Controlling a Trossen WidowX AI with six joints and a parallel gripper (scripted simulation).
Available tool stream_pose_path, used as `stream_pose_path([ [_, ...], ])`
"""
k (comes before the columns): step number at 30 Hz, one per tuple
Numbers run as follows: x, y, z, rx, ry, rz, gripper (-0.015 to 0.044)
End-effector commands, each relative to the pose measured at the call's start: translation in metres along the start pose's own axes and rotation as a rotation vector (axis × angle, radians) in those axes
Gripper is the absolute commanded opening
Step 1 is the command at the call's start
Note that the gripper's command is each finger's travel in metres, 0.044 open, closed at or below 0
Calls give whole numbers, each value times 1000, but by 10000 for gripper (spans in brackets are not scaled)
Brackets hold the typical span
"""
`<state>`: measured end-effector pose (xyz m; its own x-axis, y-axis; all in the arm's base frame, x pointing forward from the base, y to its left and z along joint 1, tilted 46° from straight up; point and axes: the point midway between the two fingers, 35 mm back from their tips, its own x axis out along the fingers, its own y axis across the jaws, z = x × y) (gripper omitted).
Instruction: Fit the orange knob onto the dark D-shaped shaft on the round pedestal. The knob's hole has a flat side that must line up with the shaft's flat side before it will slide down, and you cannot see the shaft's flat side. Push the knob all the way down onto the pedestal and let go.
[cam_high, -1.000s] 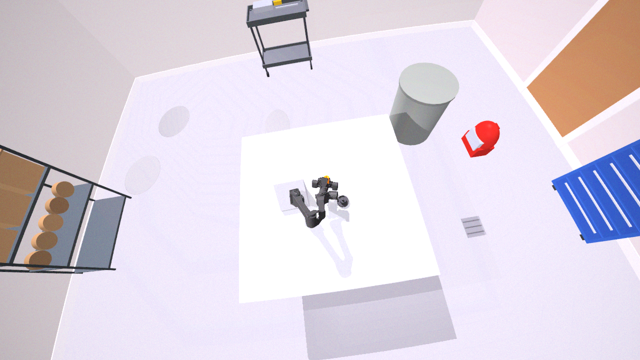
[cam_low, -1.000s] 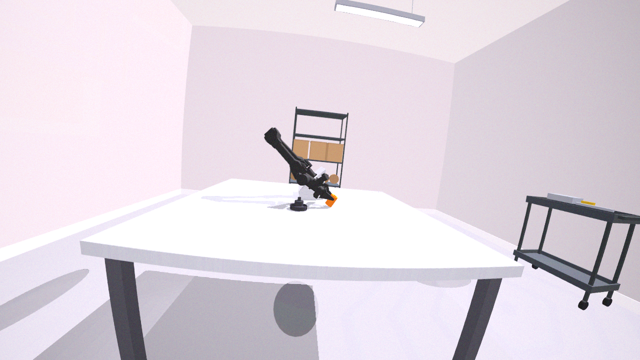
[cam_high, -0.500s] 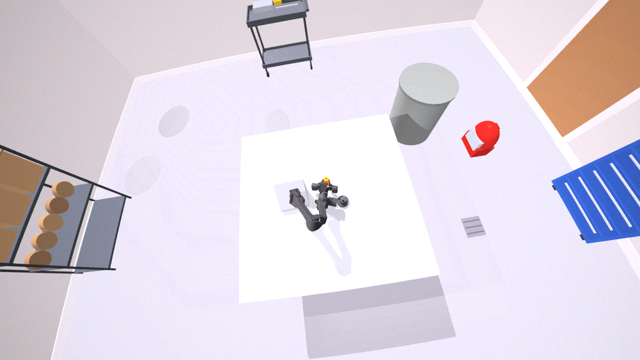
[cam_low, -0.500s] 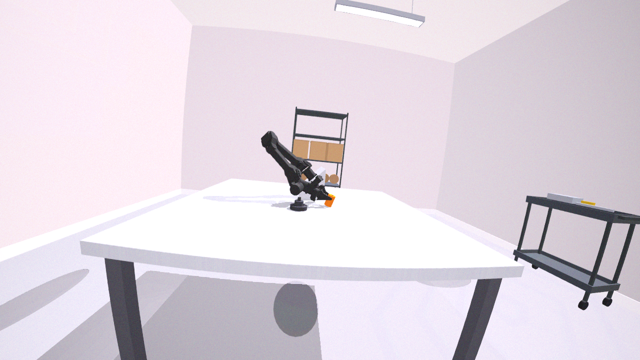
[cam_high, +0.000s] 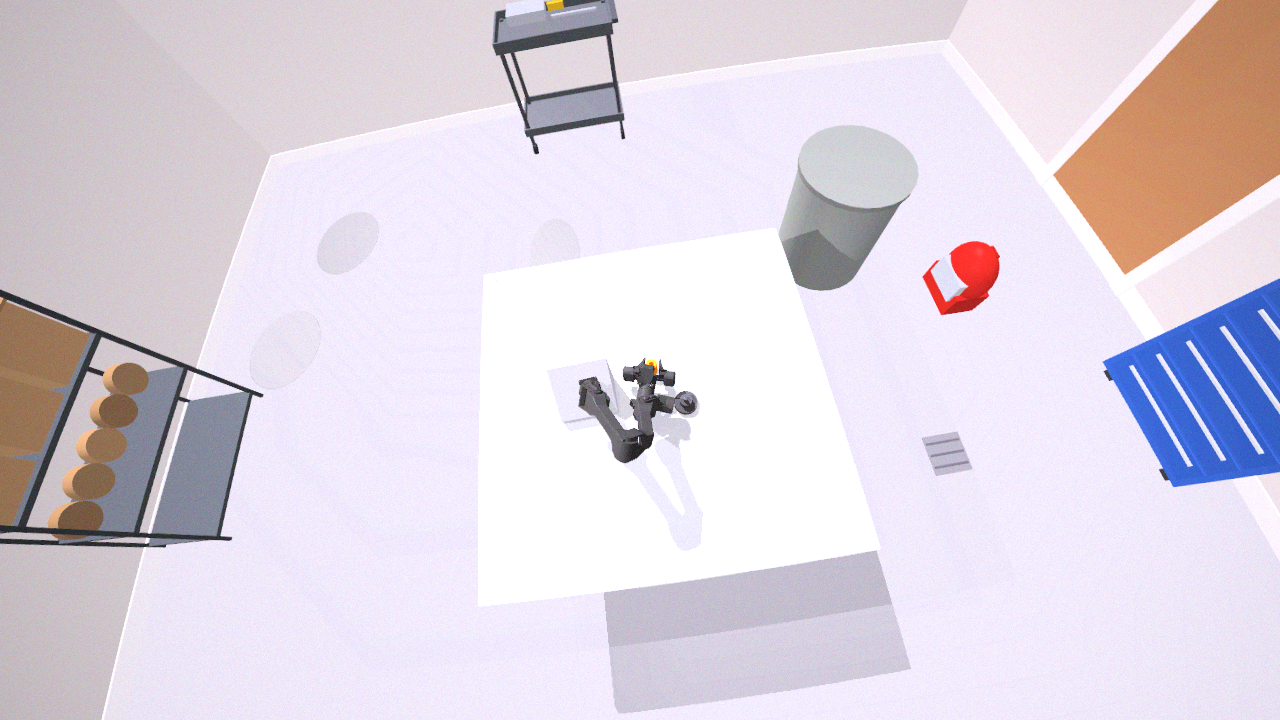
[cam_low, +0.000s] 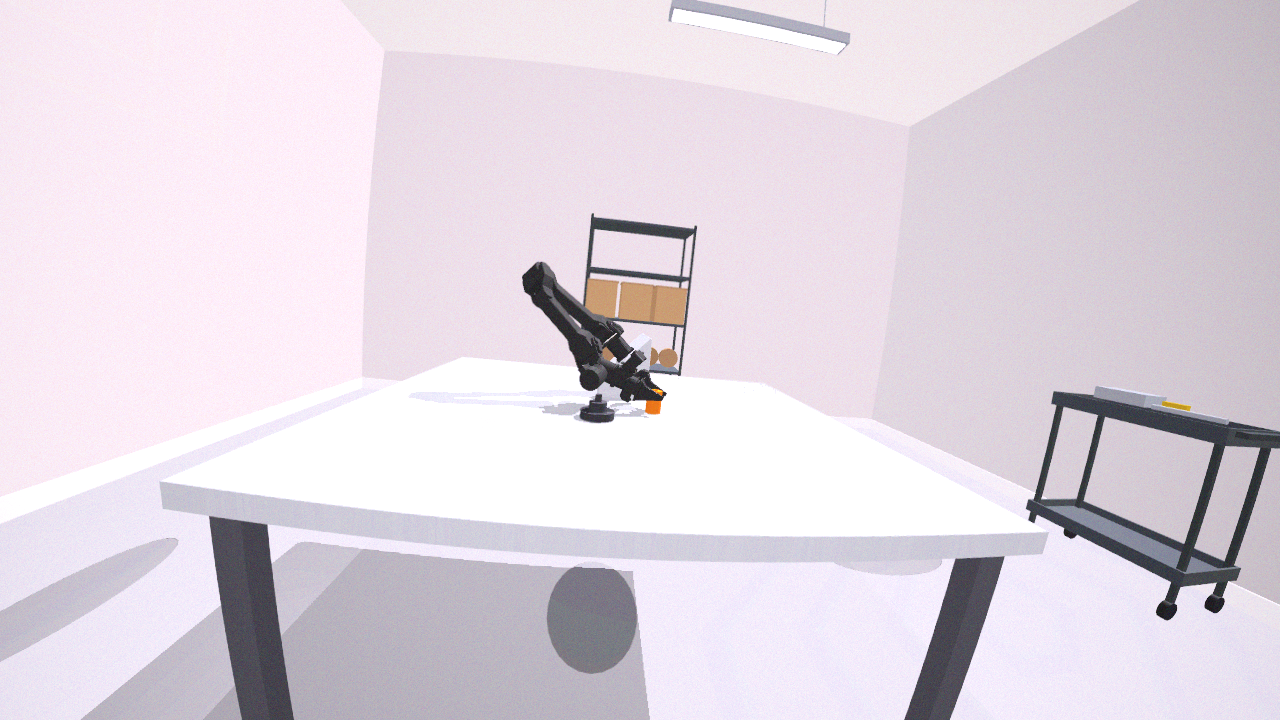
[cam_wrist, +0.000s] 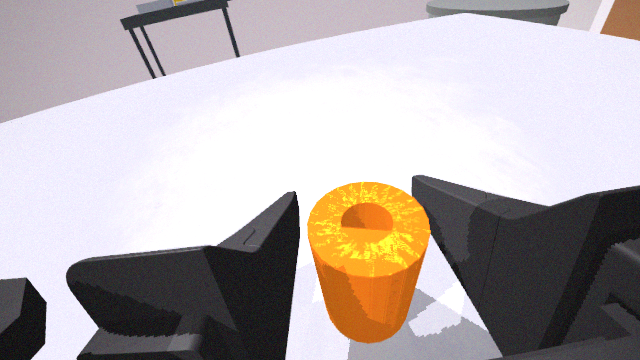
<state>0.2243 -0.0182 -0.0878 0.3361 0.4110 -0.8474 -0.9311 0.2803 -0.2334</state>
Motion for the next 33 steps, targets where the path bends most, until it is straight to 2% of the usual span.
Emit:
stream_pose_path([
  [1,0,0,0,0,-1,-1,260],
  [14,0,0,0,0,-1,-1,260],
  [21,0,0,0,0,-1,-1,440],
  [27,-2,-2,6,0,1,0,440],
  [33,-18,-3,63,-2,1,-1,440],
])
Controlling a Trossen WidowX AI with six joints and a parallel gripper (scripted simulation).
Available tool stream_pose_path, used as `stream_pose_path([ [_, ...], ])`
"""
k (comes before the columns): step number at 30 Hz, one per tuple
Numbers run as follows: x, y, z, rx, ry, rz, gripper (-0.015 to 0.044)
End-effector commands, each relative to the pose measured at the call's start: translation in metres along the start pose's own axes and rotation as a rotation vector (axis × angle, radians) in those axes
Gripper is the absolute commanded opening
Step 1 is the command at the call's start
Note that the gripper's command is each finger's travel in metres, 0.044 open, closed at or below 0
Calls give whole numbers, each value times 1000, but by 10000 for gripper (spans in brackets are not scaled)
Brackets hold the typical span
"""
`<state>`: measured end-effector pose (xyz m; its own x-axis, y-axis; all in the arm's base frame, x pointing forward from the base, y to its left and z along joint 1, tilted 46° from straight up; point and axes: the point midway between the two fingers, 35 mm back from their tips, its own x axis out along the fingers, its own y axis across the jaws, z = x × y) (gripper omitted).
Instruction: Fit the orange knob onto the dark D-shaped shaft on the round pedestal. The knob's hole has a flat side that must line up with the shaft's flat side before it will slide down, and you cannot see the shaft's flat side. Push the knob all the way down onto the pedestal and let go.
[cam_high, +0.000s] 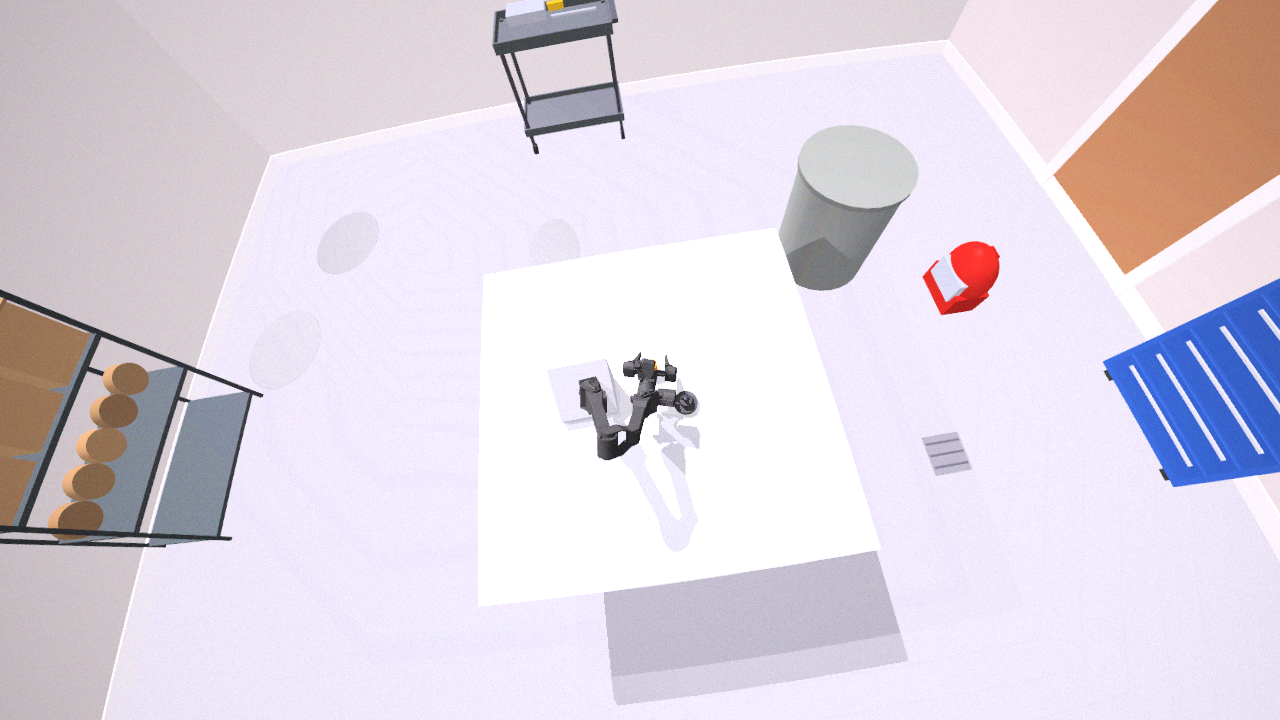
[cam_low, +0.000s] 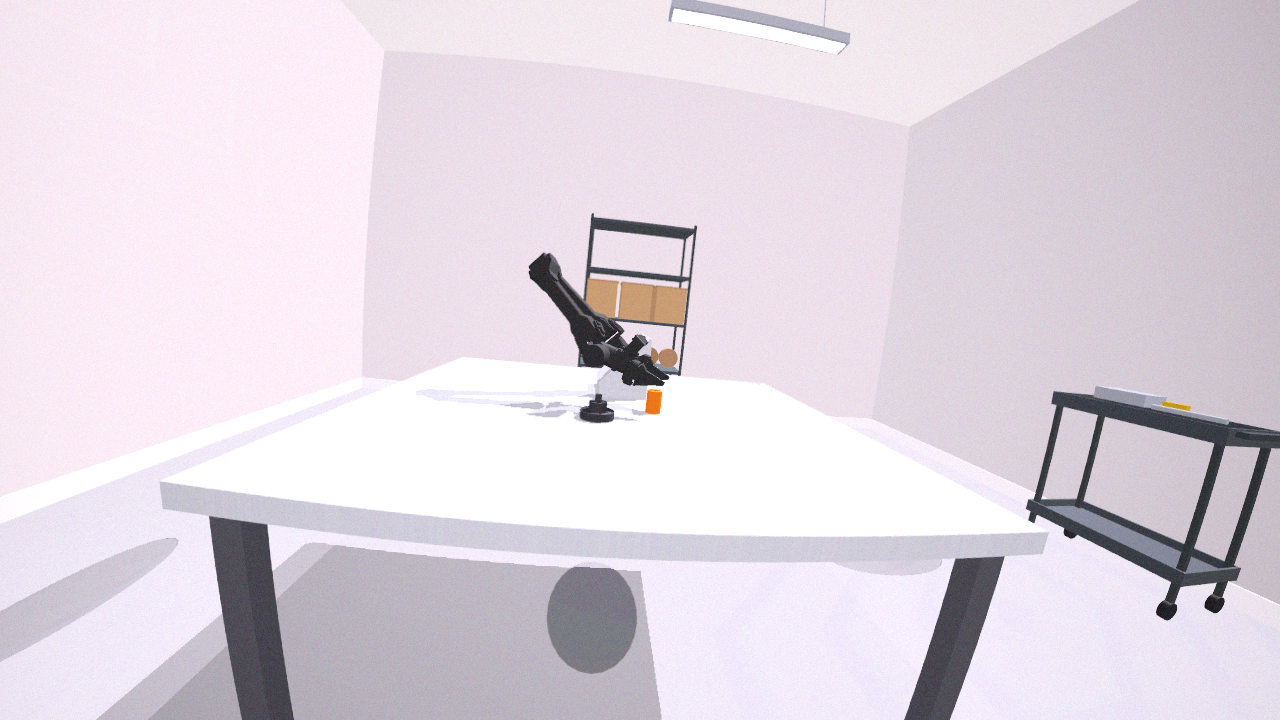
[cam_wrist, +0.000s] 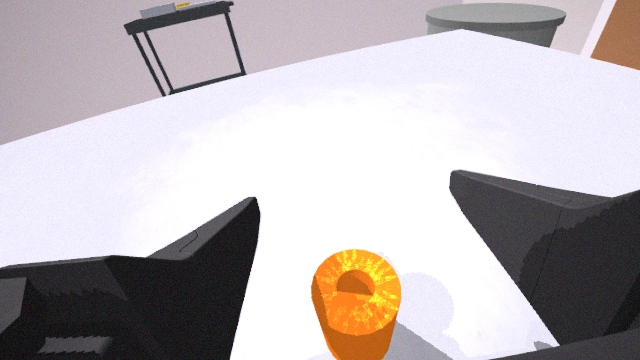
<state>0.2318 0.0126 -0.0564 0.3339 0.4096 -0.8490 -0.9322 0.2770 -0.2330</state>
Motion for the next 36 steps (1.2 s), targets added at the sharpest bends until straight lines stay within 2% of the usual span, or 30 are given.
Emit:
stream_pose_path([
  [1,-9,3,29,2,-3,-4,440],
  [5,-10,5,35,10,5,4,440],
  [7,-4,9,33,66,91,74,440],
  [11,7,20,28,182,410,222,440],
  [14,7,23,29,205,677,250,440],
  [17,0,21,34,166,945,201,440],
  [21,-11,8,56,33,1229,28,440],
  [32,-12,5,62,16,1267,-20,440],
  [36,-12,5,62,283,1254,-216,440],
])
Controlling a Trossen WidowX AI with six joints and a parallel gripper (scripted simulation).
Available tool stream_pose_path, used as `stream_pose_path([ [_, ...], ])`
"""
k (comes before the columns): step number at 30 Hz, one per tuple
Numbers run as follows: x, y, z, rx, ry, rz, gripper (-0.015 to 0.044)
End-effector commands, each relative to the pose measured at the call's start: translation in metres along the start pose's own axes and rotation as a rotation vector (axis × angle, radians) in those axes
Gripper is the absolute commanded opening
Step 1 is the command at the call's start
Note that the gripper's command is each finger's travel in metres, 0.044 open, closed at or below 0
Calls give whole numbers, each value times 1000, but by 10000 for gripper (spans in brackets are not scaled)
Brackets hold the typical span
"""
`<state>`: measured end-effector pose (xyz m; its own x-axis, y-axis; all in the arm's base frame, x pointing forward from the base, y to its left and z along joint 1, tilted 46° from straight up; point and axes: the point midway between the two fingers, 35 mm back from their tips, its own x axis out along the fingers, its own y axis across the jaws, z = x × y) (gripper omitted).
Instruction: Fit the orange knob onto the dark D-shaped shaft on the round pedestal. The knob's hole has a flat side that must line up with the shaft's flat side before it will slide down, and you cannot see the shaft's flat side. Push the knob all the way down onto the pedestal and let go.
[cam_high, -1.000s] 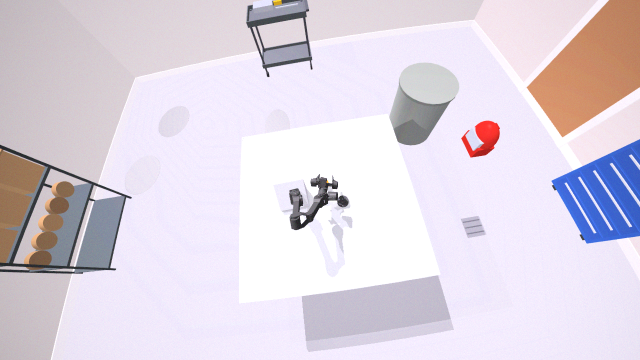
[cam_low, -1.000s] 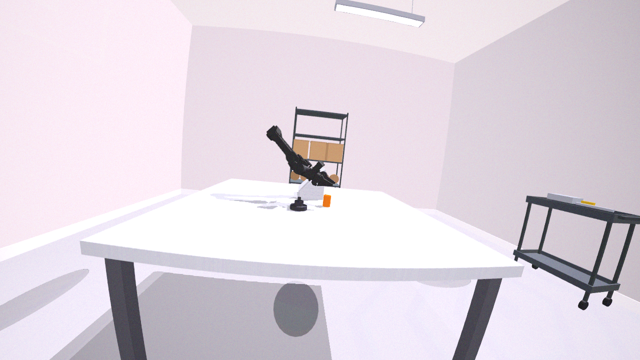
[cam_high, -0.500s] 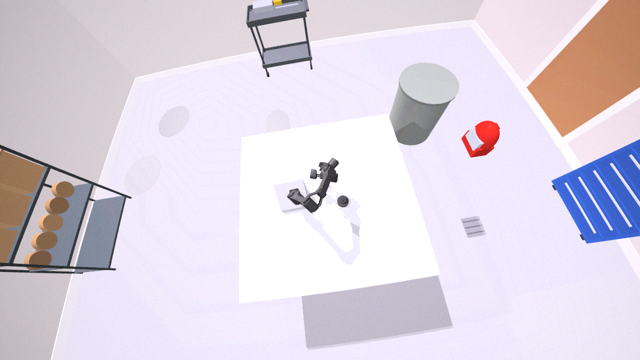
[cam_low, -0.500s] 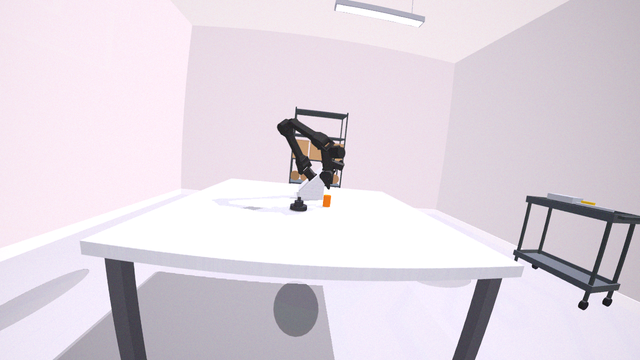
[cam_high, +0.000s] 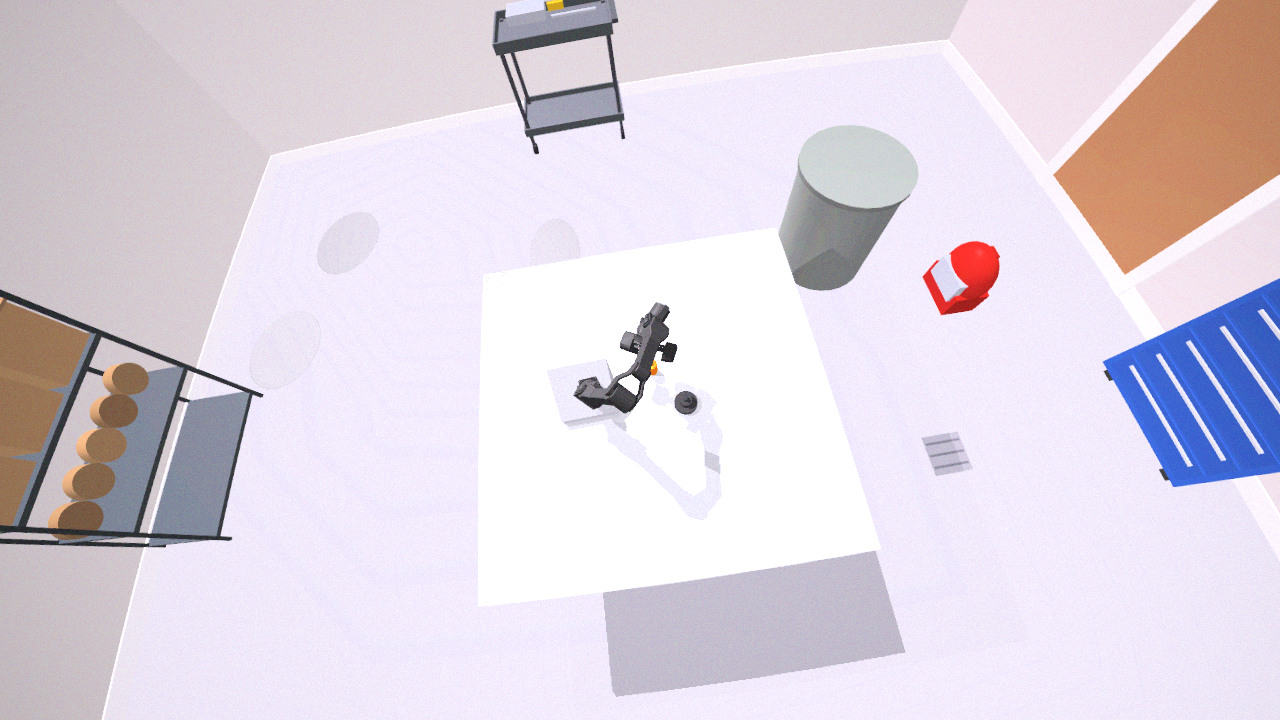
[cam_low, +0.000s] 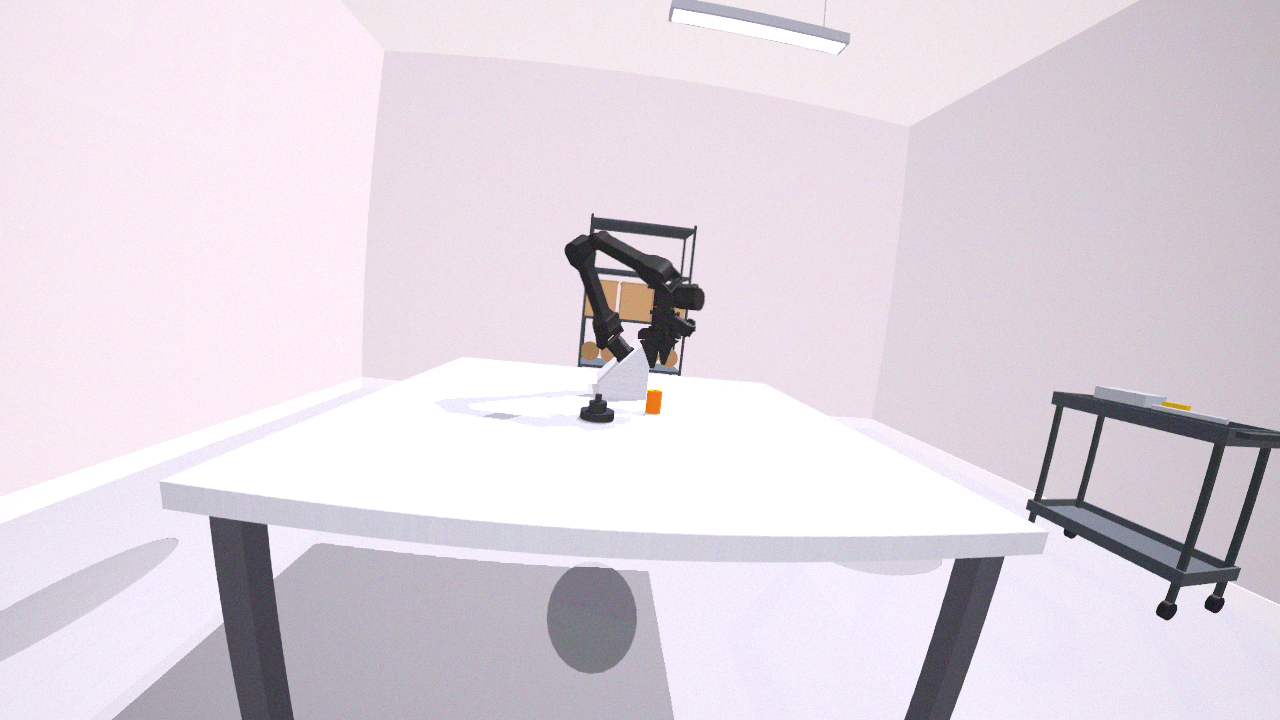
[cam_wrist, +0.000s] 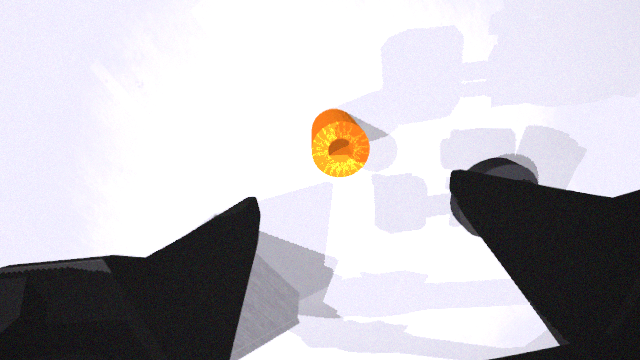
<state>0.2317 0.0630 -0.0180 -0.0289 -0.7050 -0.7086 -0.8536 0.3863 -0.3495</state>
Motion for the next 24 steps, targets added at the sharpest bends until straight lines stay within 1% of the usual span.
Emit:
stream_pose_path([
  [1,0,0,0,250,3,-4,440],
  [9,0,-2,-1,1010,2,-6,440],
  [11,0,-2,-1,1130,1,-6,440],
  [20,0,-2,-1,1145,1,-6,440],
  [21,3,-3,-1,1145,1,-6,440],
  [24,32,-3,-2,1145,2,-7,440],
])
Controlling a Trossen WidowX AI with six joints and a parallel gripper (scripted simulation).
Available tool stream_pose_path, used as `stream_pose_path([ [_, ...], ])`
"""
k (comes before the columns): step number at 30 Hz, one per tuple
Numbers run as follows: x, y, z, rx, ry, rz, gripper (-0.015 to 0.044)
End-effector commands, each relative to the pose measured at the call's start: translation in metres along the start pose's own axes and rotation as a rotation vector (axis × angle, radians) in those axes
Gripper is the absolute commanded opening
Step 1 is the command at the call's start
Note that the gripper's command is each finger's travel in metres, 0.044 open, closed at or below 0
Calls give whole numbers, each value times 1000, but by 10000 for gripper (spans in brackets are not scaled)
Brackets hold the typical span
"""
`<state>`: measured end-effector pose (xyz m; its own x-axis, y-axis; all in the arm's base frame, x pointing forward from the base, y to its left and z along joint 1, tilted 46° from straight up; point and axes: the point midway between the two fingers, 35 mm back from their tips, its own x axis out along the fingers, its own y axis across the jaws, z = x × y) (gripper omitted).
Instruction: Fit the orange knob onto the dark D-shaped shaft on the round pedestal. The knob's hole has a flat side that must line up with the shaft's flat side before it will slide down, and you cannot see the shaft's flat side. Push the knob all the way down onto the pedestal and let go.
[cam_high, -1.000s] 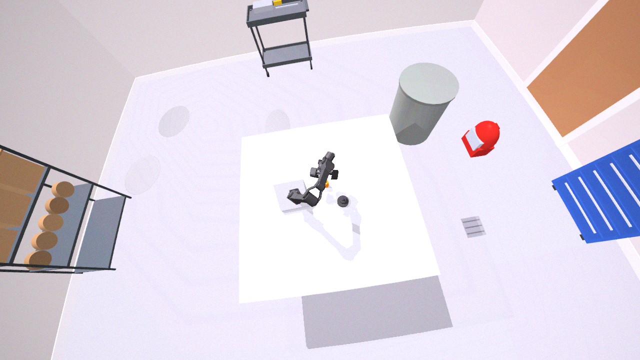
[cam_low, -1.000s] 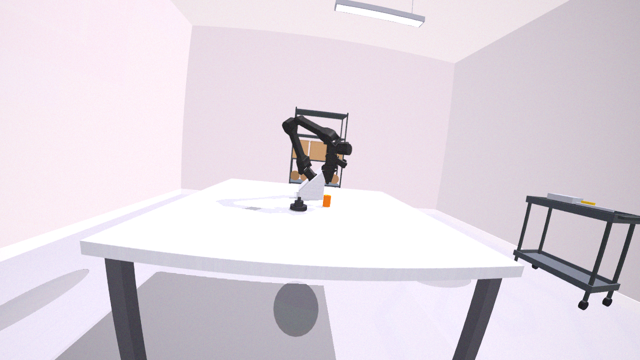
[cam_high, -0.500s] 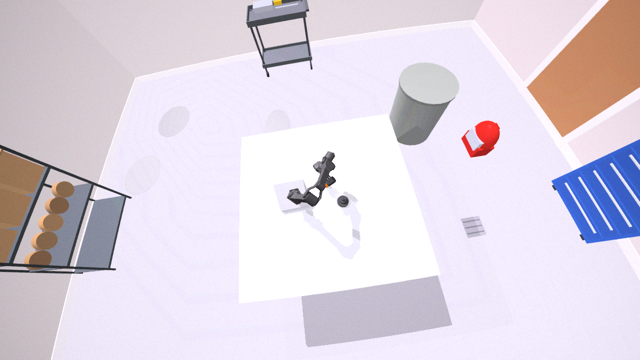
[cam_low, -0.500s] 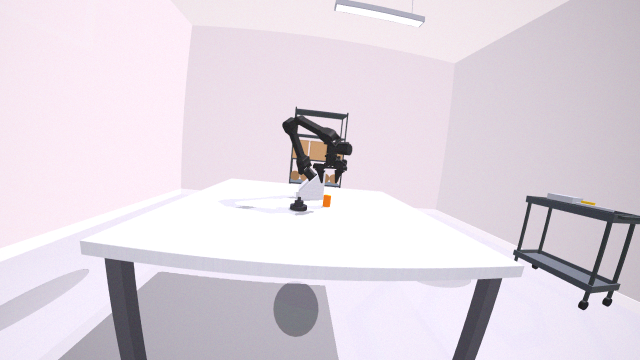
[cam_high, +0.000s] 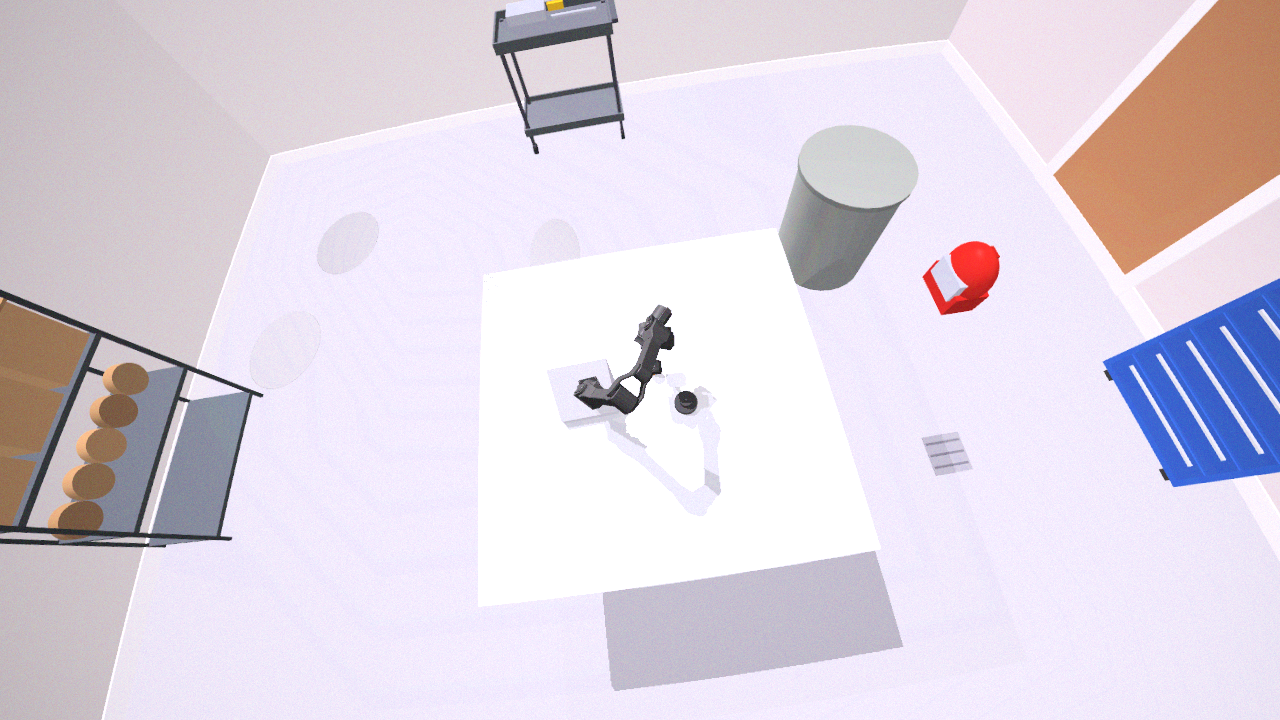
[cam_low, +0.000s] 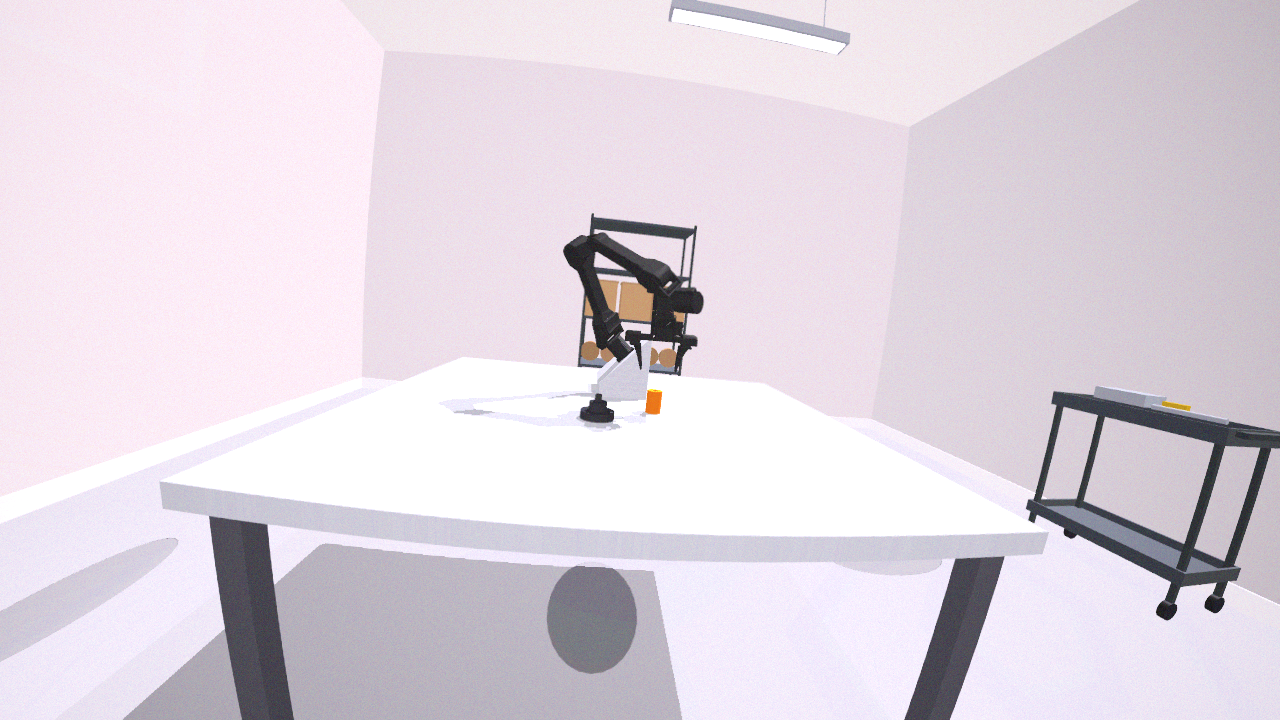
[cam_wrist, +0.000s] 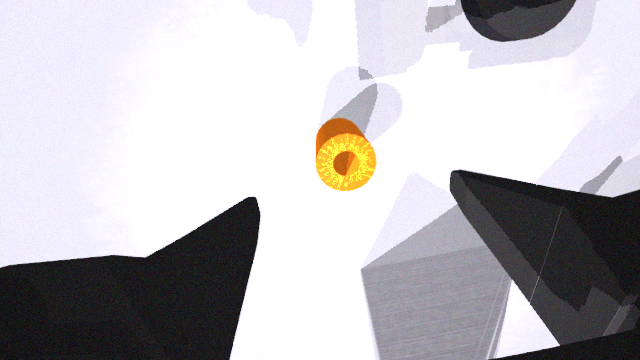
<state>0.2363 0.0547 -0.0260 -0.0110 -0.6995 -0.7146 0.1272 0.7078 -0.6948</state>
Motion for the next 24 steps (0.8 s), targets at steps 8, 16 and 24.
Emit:
stream_pose_path([
  [8,39,-3,-4,-6,14,-18,440],
  [16,48,-2,-4,-6,14,-16,440],
  [24,61,-2,-3,-6,14,-16,440],
])
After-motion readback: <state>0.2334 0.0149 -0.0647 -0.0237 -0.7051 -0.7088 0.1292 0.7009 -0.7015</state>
